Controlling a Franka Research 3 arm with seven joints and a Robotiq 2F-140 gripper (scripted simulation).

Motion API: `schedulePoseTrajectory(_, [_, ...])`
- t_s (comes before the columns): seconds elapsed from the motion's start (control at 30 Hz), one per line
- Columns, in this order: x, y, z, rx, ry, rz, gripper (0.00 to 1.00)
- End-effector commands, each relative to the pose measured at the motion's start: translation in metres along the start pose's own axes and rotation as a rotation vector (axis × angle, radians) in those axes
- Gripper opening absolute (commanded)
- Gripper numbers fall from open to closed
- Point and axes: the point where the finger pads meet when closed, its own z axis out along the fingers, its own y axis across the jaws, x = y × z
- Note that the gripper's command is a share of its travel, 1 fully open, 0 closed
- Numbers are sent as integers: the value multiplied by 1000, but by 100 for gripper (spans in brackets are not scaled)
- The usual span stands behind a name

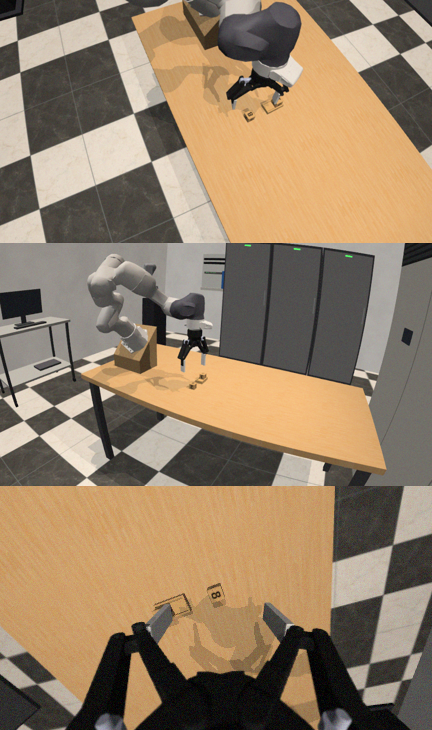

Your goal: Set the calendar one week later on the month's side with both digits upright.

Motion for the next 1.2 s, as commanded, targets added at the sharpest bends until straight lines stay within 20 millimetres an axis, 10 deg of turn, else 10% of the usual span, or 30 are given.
schedulePoseTrajectory(0.0, [-1,-2,0,1,9,174,100])
schedulePoseTrajectory(1.17, [-1,-2,3,4,8,751,100])
